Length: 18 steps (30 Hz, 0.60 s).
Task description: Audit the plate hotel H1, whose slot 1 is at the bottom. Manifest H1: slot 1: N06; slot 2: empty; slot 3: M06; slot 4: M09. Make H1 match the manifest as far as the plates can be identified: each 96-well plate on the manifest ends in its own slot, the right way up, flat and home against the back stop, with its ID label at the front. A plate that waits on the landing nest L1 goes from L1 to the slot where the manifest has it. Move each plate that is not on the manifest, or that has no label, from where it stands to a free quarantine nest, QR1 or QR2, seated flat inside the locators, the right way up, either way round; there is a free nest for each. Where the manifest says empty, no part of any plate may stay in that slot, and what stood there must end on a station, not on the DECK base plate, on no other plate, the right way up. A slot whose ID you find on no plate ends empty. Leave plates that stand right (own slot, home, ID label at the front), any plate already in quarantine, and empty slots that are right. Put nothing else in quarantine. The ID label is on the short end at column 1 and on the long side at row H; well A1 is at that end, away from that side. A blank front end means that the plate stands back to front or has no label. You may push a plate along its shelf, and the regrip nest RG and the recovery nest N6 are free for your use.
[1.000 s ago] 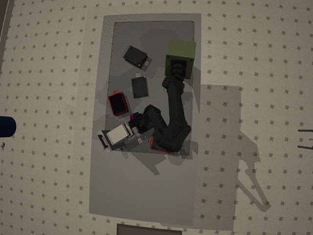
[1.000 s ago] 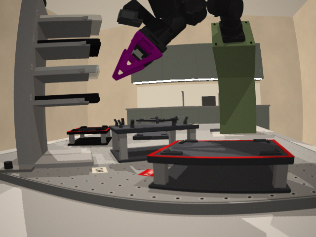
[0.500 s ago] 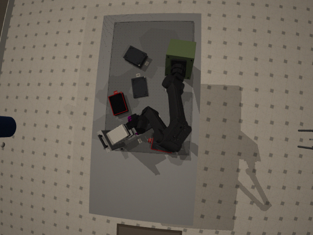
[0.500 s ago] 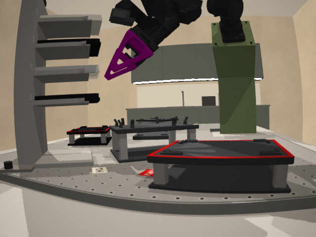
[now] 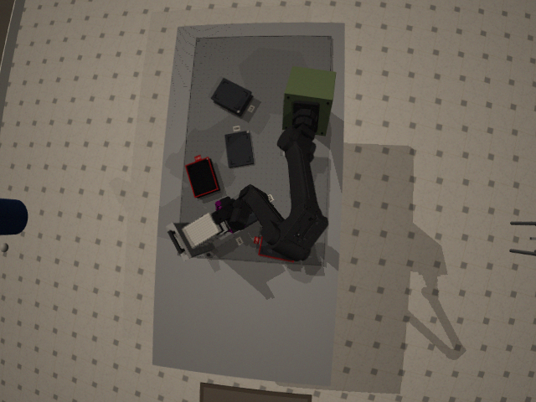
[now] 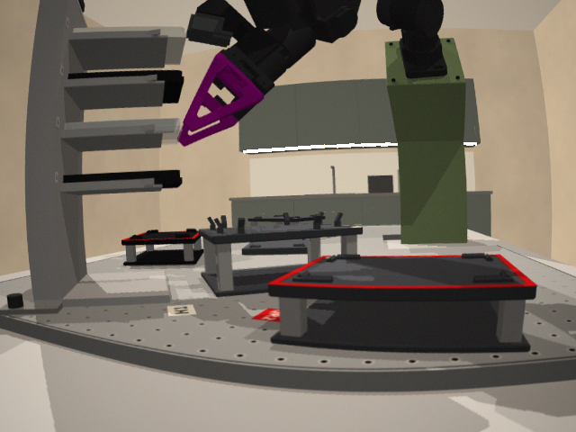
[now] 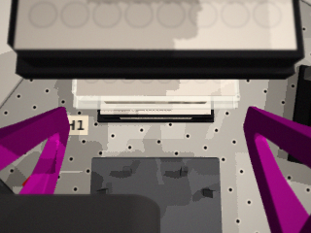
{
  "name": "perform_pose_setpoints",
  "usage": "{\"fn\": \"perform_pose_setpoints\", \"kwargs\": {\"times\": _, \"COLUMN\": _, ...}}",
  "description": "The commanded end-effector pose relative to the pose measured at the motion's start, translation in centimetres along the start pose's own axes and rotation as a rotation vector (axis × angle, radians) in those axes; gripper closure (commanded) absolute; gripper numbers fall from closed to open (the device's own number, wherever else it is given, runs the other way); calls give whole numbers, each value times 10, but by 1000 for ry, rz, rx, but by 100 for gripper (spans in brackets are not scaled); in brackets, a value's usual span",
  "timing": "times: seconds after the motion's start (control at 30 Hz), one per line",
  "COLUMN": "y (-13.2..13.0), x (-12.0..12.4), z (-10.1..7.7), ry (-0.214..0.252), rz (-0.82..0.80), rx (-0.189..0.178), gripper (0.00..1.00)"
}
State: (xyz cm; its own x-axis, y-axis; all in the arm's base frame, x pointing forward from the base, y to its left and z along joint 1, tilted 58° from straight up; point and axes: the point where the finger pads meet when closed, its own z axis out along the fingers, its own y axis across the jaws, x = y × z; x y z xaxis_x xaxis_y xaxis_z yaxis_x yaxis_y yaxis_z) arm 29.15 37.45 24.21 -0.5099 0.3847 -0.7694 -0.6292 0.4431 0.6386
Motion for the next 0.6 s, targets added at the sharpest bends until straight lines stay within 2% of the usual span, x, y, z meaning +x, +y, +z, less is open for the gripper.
{"fn": "perform_pose_setpoints", "kwargs": {"times": 0.0, "y": -8, "x": -8, "z": 7, "ry": -9, "rz": 11, "rx": 18, "gripper": 0}}
{"fn": "perform_pose_setpoints", "kwargs": {"times": 0.27, "y": -7, "x": -15, "z": 13, "ry": -10, "rz": 11, "rx": 17, "gripper": 0}}
{"fn": "perform_pose_setpoints", "kwargs": {"times": 0.3, "y": -2, "x": -14, "z": 14, "ry": -11, "rz": 11, "rx": 5, "gripper": 0}}
{"fn": "perform_pose_setpoints", "kwargs": {"times": 0.4, "y": -7, "x": -19, "z": 16, "ry": -13, "rz": 11, "rx": 17, "gripper": 0}}
{"fn": "perform_pose_setpoints", "kwargs": {"times": 0.43, "y": 3, "x": -20, "z": 12, "ry": -22, "rz": 1, "rx": -7, "gripper": 0}}
{"fn": "perform_pose_setpoints", "kwargs": {"times": 0.47, "y": 3, "x": -20, "z": 12, "ry": -22, "rz": 1, "rx": -7, "gripper": 0}}
{"fn": "perform_pose_setpoints", "kwargs": {"times": 0.5, "y": 3, "x": -20, "z": 12, "ry": -22, "rz": 1, "rx": -7, "gripper": 14}}
{"fn": "perform_pose_setpoints", "kwargs": {"times": 0.57, "y": 3, "x": -20, "z": 12, "ry": -22, "rz": 1, "rx": -7, "gripper": 14}}
